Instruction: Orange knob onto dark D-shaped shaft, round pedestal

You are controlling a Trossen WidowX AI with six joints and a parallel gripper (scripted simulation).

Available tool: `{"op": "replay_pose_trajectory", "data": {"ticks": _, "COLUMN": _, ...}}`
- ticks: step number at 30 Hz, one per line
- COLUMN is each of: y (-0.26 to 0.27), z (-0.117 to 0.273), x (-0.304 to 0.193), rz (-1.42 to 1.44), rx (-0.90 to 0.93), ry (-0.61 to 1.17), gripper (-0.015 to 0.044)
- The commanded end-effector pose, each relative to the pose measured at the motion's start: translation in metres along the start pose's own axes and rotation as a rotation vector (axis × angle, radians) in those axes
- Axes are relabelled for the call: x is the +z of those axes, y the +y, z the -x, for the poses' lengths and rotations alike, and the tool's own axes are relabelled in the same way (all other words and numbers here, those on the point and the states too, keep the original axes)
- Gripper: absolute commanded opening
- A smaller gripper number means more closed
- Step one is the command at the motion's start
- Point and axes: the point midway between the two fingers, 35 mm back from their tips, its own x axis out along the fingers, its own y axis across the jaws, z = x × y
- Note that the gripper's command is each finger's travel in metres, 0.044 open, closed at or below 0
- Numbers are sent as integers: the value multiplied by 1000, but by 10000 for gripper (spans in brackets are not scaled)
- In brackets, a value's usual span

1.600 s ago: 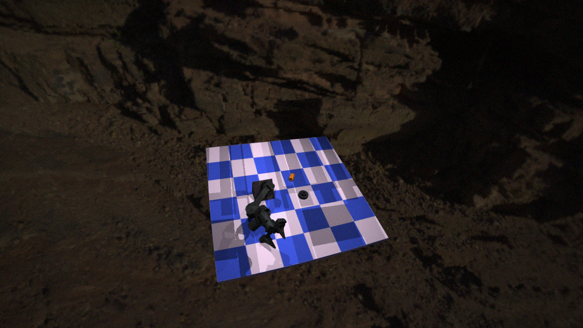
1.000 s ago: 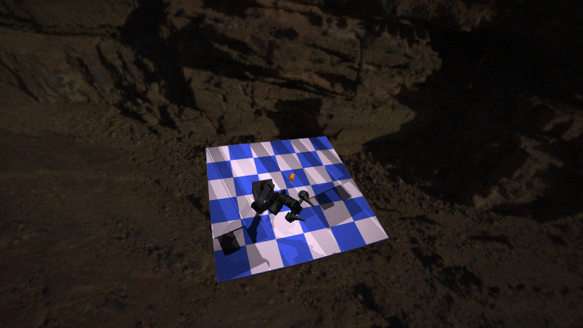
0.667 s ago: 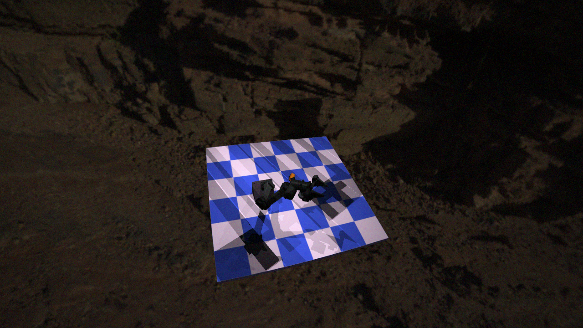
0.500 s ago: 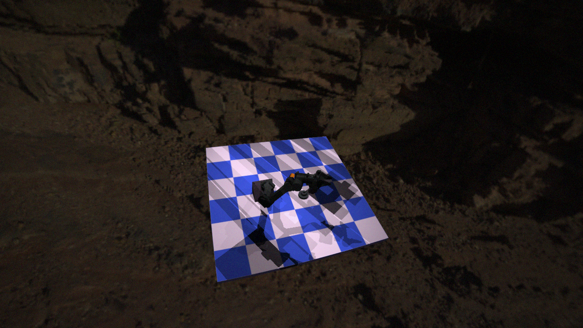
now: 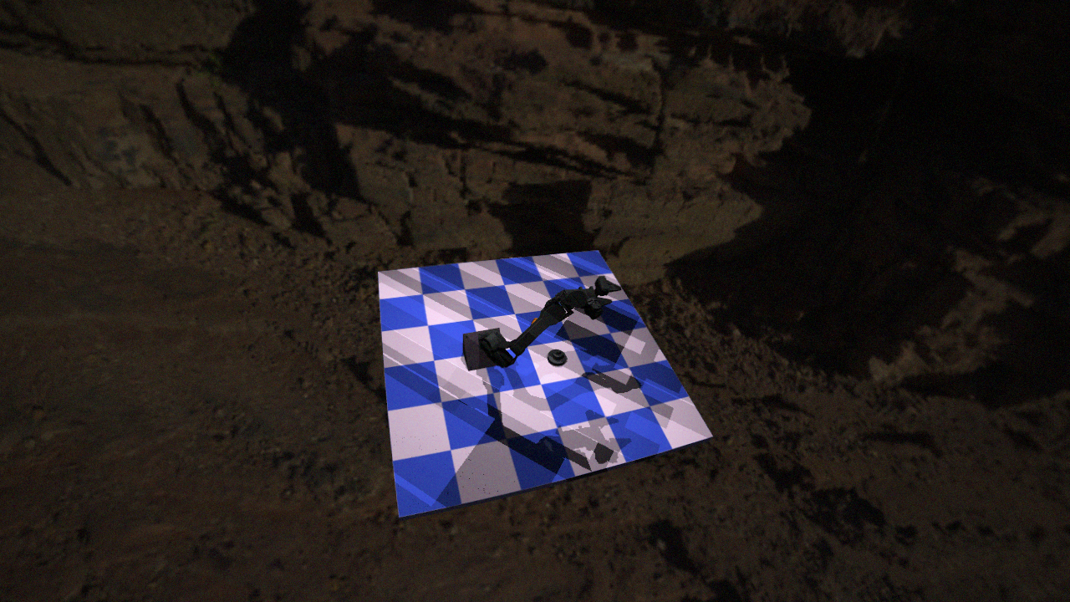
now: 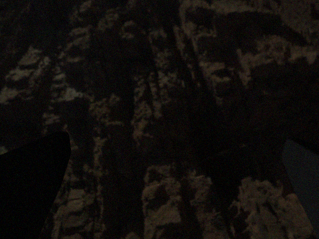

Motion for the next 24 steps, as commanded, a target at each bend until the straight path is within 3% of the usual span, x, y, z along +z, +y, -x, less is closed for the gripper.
{"op": "replay_pose_trajectory", "data": {"ticks": 1, "y": -48, "z": -21, "x": -54, "rz": 256, "rx": -133, "ry": 108, "gripper": 440}}
{"op": "replay_pose_trajectory", "data": {"ticks": 13, "y": -191, "z": -33, "x": -162, "rz": 931, "rx": -431, "ry": 475, "gripper": 440}}
{"op": "replay_pose_trajectory", "data": {"ticks": 24, "y": -340, "z": 13, "x": -217, "rz": 1566, "rx": -655, "ry": 1006, "gripper": 440}}
